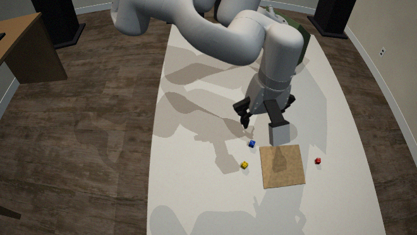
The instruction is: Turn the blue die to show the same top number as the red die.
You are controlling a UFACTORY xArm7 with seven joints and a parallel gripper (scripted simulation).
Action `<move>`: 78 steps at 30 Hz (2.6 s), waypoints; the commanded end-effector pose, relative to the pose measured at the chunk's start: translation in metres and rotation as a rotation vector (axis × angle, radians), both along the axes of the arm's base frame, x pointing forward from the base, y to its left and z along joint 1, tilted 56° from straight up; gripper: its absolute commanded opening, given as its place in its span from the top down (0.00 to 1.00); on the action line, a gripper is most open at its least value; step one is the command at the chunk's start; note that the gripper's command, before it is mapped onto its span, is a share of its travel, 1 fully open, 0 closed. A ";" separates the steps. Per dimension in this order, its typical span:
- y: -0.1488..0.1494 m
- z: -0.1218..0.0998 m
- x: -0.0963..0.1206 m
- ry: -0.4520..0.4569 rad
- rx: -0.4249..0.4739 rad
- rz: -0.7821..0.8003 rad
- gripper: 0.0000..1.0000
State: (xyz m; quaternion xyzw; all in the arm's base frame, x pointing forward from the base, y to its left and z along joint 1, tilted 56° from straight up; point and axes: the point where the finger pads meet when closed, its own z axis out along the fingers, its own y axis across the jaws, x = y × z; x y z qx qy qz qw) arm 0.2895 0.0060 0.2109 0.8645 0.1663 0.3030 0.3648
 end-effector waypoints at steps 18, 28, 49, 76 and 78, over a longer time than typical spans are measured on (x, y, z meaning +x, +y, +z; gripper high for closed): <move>-0.006 -0.007 0.008 0.388 -0.465 0.412 0.00; -0.009 -0.011 0.011 0.570 -0.689 0.603 0.00; -0.015 -0.019 0.017 0.902 -1.100 0.953 0.00; -0.021 -0.029 0.023 1.296 -1.591 1.369 0.00; -0.021 -0.029 0.023 1.301 -1.596 1.374 0.00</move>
